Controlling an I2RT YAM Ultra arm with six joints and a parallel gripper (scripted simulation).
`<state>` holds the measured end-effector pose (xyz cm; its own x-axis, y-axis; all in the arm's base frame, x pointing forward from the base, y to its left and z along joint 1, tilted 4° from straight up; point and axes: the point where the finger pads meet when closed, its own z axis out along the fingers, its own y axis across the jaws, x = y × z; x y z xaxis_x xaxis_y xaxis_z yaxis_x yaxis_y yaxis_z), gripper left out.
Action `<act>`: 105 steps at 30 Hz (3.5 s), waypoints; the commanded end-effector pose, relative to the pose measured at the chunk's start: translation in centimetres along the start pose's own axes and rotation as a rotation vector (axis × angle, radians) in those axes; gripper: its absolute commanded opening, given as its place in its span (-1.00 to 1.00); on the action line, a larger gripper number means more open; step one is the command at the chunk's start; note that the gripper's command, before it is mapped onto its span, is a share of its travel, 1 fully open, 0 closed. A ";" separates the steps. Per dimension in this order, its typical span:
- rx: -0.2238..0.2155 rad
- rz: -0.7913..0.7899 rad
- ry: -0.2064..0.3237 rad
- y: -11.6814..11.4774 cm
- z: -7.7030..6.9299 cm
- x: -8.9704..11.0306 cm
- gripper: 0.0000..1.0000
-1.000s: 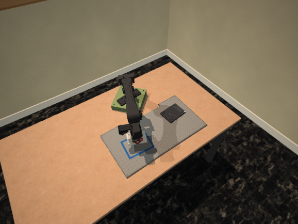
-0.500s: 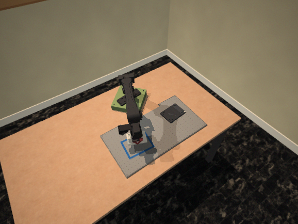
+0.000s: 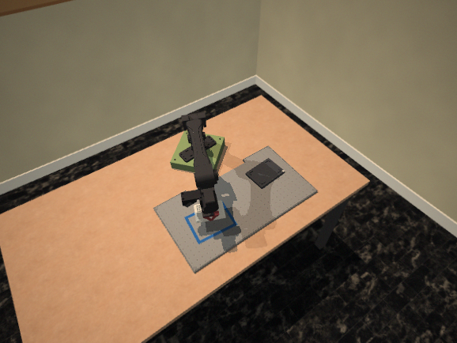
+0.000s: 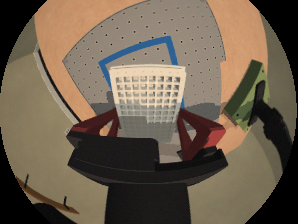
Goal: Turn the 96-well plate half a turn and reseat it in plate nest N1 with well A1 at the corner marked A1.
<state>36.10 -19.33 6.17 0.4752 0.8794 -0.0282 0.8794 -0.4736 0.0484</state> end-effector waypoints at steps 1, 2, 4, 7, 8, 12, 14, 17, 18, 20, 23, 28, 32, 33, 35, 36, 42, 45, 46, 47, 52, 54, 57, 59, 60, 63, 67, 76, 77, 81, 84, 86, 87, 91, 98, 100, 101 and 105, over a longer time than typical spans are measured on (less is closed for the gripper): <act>-0.024 0.001 0.000 0.3 -1.0 0.0 -1.00; -0.024 0.001 0.000 0.3 -1.0 0.0 -1.00; -0.024 0.001 0.000 0.3 -1.0 0.0 -1.00; -0.024 -0.033 0.000 0.1 -1.0 0.3 -1.00; -0.024 -0.066 -0.001 -0.1 -1.0 0.6 -1.00; -0.024 -0.199 -0.002 -0.9 -1.1 1.7 -1.00; -0.024 -0.199 -0.002 -0.9 -1.1 1.7 -1.00; -0.024 -0.299 -0.003 -1.4 -1.1 2.5 -1.00; -0.023 -0.333 -0.003 -1.6 -1.1 2.8 -1.00; -0.023 -0.399 -0.004 -2.0 -1.1 3.3 -1.00; -0.023 -0.499 -0.005 -2.6 -1.1 4.1 -1.00; -0.023 -0.666 -0.006 -3.5 -1.1 5.5 -1.00; -0.023 -0.733 -0.007 -3.9 -1.1 6.1 -1.00; -0.023 -0.766 -0.007 -4.1 -1.2 6.3 -1.00; -0.022 -0.833 -0.008 -4.5 -1.2 6.9 -1.00; -0.022 -0.866 -0.008 -4.6 -1.2 7.2 -1.00; -0.022 -1.066 -0.009 -5.8 -1.2 8.8 -1.00; -0.022 -1.166 -0.010 -6.4 -1.2 9.7 -1.00; -0.022 -1.199 -0.011 -6.5 -1.2 9.9 -1.00; -0.022 -1.199 -0.011 -6.5 -1.2 9.9 -1.00; -0.021 -1.333 -0.012 -7.3 -1.3 11.0 -1.00; -0.021 -1.399 -0.012 -7.7 -1.3 11.6 -1.00; -0.021 -1.499 -0.013 -8.3 -1.3 12.4 -1.00; -0.020 -1.566 -0.014 -8.6 -1.3 13.0 -1.00; -0.020 -1.599 -0.014 -8.8 -1.3 13.3 -1.00; -0.020 -1.699 -0.015 -9.4 -1.3 14.1 -1.00; -0.020 -1.766 -0.015 -9.8 -1.4 14.6 -1.00; -0.020 -1.820 -0.015 -11.5 -1.4 17.1 -1.00; -0.020 -1.820 -0.015 -11.7 -1.4 17.4 -1.00; -0.020 -1.820 -0.014 -12.2 -1.5 18.2 -1.00; -0.020 -1.820 -0.014 -12.6 -1.5 18.8 -1.00; -0.020 -1.820 -0.014 -13.0 -1.5 19.3 -1.00; -0.020 -1.820 -0.014 -13.2 -1.5 19.6 -1.00; -0.020 -1.820 -0.013 -14.0 -1.5 20.7 -1.00; -0.021 -1.820 -0.012 -15.1 -1.6 22.3 -1.00; -0.021 -1.820 -0.012 -15.3 -1.6 22.6 -1.00; -0.021 -1.820 -0.012 -15.5 -1.6 22.9 -1.00; -0.021 -1.820 -0.012 -16.3 -1.6 24.0 -1.00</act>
<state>32.66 8.65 5.55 -0.9736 0.2259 -0.0340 0.2274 0.9725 -0.0502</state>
